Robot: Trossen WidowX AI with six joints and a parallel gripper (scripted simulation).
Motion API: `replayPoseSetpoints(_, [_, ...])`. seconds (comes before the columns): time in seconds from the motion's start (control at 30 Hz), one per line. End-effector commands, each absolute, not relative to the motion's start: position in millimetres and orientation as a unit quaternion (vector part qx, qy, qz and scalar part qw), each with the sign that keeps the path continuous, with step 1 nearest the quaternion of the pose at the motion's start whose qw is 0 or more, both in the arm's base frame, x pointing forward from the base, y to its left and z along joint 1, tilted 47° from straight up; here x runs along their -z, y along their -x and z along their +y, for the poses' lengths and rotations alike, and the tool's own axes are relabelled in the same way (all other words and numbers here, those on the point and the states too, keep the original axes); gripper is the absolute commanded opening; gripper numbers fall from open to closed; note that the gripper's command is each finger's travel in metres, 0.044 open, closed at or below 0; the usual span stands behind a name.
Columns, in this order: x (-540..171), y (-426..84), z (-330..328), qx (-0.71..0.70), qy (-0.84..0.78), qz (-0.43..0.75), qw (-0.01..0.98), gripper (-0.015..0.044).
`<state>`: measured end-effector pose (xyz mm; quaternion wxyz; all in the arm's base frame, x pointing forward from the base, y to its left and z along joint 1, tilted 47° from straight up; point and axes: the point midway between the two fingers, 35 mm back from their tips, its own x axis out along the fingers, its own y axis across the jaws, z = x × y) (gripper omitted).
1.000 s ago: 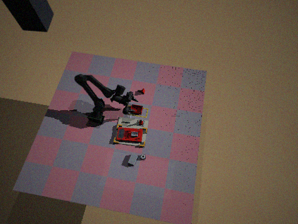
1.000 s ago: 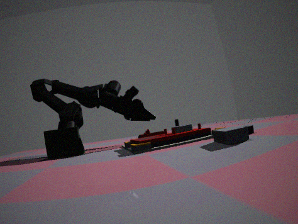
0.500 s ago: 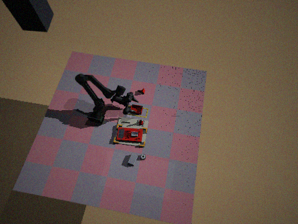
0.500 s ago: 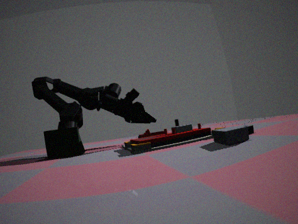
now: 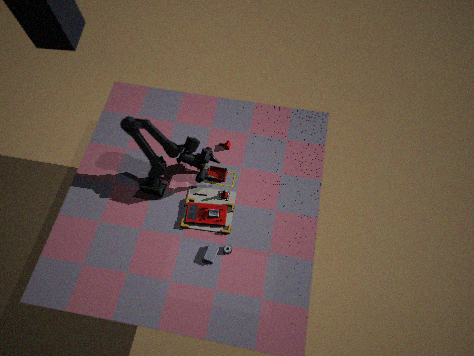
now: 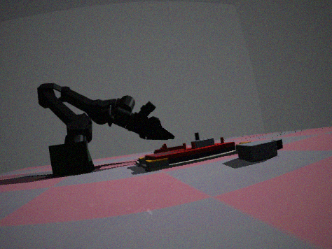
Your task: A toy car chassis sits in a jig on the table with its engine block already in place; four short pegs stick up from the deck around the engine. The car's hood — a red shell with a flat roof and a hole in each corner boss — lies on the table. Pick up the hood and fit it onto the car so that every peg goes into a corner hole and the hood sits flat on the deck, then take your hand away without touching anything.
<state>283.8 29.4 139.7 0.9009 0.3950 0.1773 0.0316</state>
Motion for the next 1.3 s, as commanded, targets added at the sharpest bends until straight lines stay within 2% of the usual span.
replayPoseSetpoints(0.0, [-137, -284, 32, -0.030, -0.397, 0.177, 0.900, 0.0440])
replayPoseSetpoints(1.27, [-124, -286, 49, -0.031, -0.398, 0.173, 0.900, 0.0440])
